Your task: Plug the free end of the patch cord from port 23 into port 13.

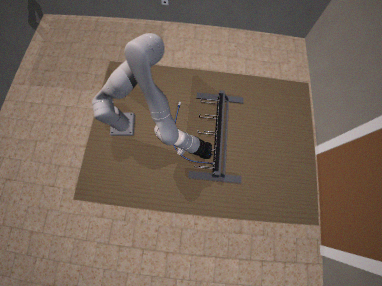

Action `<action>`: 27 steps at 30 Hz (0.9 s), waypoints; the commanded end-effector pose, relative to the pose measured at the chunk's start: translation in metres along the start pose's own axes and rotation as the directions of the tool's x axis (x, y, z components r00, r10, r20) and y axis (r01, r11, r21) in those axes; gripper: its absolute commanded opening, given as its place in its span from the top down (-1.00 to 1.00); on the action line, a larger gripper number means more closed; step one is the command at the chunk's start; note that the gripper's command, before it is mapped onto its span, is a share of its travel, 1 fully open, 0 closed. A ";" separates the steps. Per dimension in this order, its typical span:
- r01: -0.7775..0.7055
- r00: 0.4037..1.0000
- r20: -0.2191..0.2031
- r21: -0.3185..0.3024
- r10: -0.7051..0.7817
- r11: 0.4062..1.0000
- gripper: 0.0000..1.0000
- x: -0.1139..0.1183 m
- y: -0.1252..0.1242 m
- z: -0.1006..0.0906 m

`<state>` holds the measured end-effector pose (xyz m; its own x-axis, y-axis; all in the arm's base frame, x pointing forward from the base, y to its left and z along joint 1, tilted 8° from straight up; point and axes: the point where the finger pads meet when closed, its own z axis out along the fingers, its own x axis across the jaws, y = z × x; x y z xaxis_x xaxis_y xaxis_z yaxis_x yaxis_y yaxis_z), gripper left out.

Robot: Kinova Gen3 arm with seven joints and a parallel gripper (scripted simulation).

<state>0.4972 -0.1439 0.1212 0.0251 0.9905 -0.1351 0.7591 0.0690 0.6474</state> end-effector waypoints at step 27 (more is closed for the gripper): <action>0.000 1.000 0.000 -0.002 0.000 1.000 1.00 0.000 0.001 -0.012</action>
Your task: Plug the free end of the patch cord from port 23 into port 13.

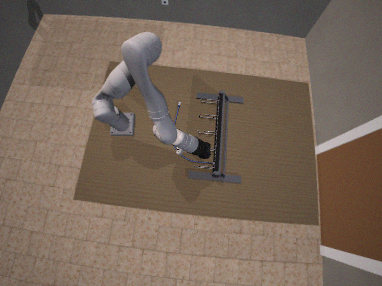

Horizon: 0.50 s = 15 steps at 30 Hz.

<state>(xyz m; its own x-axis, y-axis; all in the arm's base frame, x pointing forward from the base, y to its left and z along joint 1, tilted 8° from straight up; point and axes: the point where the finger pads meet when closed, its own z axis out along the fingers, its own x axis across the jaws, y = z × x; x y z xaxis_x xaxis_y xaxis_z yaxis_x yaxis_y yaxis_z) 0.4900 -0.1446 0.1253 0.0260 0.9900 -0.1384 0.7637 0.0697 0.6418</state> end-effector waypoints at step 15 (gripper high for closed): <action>-0.002 1.000 -0.003 -0.009 0.002 1.000 1.00 0.001 0.003 -0.039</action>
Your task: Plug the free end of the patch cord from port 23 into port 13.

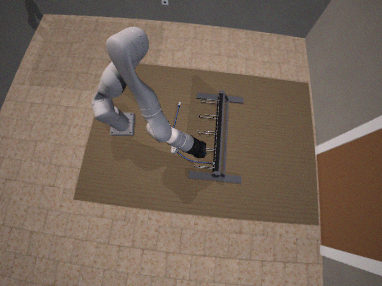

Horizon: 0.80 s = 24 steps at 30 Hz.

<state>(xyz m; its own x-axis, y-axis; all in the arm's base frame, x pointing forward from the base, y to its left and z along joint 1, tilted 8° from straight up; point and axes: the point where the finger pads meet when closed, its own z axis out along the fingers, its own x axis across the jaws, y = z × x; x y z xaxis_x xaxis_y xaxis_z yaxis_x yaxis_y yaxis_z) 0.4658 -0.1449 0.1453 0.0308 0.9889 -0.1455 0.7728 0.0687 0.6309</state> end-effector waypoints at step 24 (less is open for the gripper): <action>-0.003 1.000 -0.012 -0.023 0.002 1.000 1.00 0.004 0.008 -0.067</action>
<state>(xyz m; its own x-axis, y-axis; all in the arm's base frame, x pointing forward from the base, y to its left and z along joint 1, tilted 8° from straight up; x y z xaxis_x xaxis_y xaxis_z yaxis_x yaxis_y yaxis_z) 0.4274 -0.1377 0.1929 0.0345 0.9888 -0.1451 0.7699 0.0663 0.6348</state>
